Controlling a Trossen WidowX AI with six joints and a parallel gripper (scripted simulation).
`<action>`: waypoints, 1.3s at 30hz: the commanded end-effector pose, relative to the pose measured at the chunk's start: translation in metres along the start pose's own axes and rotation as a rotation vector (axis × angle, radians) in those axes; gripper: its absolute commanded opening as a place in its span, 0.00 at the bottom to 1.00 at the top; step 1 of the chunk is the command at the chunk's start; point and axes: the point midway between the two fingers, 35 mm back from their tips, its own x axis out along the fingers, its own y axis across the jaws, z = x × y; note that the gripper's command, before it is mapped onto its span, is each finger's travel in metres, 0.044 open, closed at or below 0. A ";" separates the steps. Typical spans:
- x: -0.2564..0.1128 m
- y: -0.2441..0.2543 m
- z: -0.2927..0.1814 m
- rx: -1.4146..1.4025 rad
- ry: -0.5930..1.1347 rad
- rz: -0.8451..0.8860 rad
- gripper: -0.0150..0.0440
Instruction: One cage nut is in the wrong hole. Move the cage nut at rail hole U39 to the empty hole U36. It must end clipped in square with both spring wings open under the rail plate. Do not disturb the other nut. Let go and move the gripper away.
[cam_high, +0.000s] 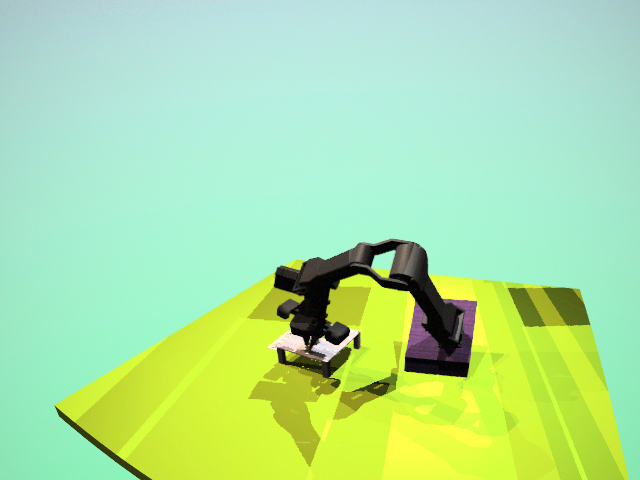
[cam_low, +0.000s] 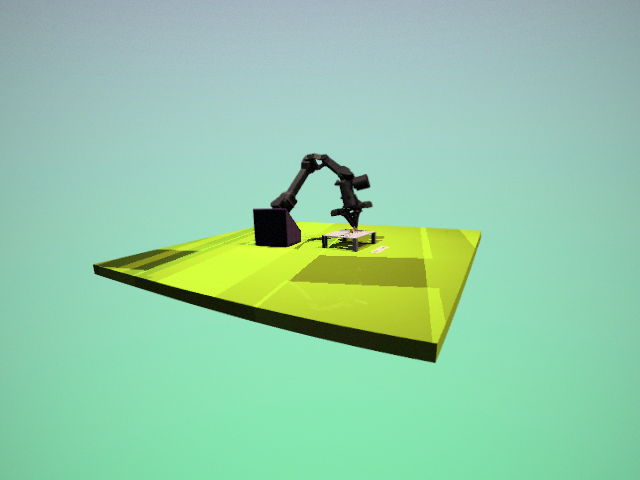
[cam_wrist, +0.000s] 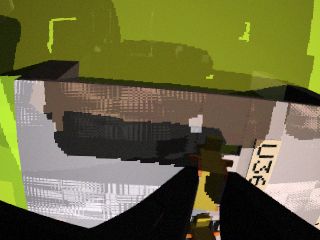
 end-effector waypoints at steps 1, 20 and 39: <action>0.002 0.000 -0.001 -0.002 0.000 0.009 0.30; 0.002 -0.001 -0.001 -0.003 0.000 0.038 0.30; 0.002 -0.002 -0.001 -0.004 0.000 0.054 0.30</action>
